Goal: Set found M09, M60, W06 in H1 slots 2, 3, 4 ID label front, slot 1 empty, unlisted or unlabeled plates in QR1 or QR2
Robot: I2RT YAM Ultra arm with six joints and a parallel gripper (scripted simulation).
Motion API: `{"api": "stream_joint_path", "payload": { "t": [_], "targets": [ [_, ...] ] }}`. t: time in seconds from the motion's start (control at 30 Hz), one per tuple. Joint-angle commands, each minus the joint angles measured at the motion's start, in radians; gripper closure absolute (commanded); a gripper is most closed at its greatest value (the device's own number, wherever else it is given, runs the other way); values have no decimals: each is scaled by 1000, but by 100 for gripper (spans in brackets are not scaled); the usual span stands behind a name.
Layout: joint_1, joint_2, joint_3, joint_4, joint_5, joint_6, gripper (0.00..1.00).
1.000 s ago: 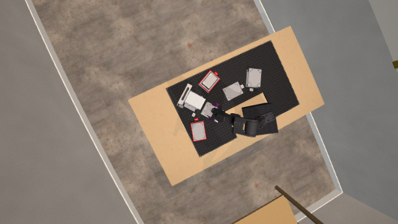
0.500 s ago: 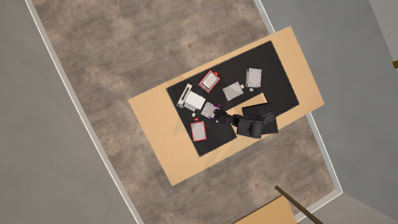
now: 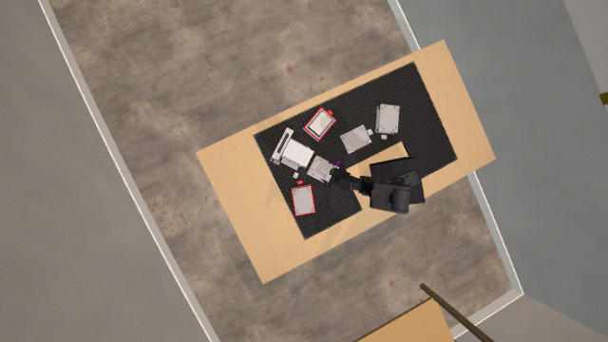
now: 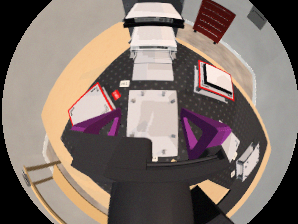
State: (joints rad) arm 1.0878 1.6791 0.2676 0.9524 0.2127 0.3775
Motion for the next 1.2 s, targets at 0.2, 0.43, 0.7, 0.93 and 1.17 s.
{"api": "stream_joint_path", "payload": {
  "t": [0.2,0.43,0.7,0.93,1.17],
  "targets": [
    [16,-84,-39,-60,25,9,0],
    [28,-137,-62,-91,36,15,0],
    [30,-181,-67,-130,37,16,0],
    [21,-324,-61,-278,30,12,0],
    [9,-508,-36,-485,19,6,0]
  ]
}}
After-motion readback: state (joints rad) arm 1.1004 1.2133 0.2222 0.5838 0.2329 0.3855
